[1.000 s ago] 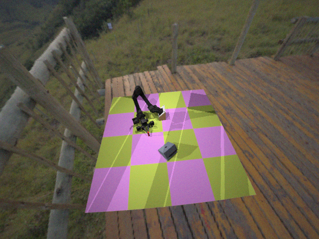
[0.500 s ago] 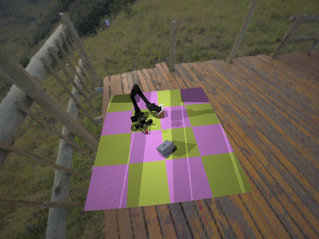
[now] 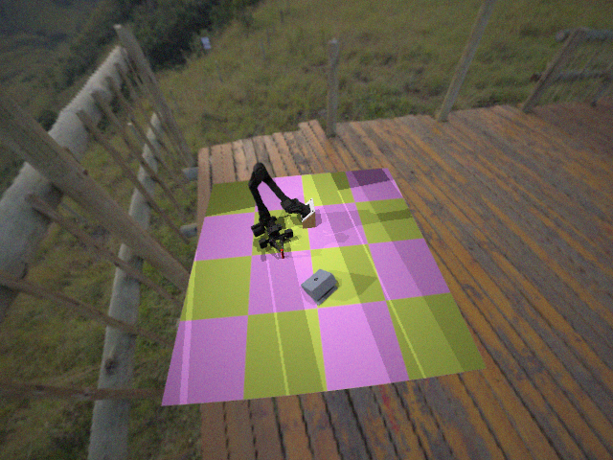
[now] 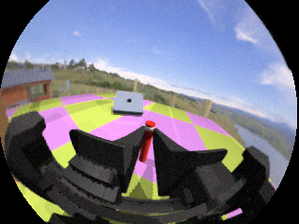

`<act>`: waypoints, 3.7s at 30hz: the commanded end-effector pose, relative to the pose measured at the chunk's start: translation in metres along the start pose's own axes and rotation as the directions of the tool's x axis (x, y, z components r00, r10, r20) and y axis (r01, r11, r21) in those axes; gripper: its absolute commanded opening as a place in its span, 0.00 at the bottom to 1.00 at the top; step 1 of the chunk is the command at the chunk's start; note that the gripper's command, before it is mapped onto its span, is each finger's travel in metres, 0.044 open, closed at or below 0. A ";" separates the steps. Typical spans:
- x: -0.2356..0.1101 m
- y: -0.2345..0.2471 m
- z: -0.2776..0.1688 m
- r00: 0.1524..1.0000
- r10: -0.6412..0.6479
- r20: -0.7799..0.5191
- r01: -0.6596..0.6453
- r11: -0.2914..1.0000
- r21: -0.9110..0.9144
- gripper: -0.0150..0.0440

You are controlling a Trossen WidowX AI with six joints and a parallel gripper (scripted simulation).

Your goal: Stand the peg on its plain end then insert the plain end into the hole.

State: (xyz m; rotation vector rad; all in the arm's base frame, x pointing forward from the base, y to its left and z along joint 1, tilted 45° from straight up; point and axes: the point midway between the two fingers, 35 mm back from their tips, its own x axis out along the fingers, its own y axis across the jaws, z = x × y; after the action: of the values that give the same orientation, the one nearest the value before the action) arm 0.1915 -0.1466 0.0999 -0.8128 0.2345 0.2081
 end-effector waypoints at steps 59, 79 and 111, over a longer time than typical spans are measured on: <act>0.009 -0.011 0.045 0.998 0.053 -0.024 -0.054 0.998 -0.011 1.00; -0.013 -0.004 0.157 1.000 0.012 -0.023 -0.011 0.999 0.044 1.00; 0.012 0.019 0.086 0.581 0.384 -0.717 -0.010 0.885 0.466 1.00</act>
State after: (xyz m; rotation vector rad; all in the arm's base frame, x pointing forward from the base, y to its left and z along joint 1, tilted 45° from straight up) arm 0.2092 -0.0655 0.1442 -0.3829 1.1102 0.0345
